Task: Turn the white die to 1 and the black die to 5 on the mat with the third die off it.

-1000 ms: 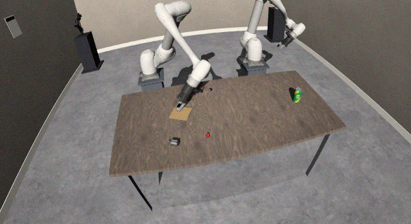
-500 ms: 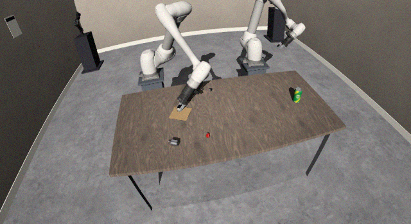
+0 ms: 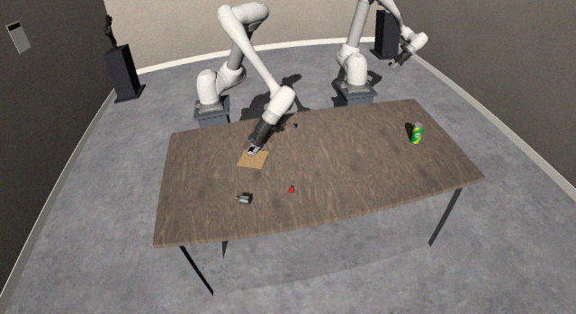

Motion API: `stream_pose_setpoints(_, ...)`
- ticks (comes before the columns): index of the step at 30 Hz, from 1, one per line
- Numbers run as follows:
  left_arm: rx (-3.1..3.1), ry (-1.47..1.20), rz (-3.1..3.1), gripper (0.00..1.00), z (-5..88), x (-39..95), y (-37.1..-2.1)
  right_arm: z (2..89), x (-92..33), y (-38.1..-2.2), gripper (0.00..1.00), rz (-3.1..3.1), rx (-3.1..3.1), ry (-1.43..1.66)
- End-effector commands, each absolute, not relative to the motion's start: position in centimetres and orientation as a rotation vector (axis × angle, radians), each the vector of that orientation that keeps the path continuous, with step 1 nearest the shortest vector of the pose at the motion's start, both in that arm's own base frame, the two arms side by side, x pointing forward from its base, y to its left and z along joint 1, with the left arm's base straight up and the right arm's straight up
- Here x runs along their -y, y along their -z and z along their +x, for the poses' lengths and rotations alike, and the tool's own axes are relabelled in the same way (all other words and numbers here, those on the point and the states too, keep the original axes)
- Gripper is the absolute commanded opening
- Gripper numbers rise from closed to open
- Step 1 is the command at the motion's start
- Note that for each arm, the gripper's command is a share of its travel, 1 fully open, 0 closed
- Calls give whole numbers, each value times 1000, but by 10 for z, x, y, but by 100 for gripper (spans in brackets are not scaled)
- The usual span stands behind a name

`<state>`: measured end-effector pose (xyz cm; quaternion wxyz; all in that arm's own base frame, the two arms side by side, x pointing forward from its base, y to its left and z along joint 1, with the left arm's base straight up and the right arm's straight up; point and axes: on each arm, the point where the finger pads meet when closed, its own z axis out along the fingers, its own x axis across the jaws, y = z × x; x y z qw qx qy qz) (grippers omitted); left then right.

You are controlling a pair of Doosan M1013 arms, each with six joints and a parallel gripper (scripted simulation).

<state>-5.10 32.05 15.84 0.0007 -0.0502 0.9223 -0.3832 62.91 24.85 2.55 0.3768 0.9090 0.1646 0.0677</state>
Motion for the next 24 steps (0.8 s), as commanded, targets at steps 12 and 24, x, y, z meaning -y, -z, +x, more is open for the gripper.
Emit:
stream_pose_setpoints(12, -2897, 1202, -158, 100, -51, -321, -159, 629, -249, -26, 40, 2325, -420, -174)
stream_pose_setpoints(24, -2897, 1202, -158, 100, -51, -321, -159, 629, -249, -26, 40, 2325, -420, -174)
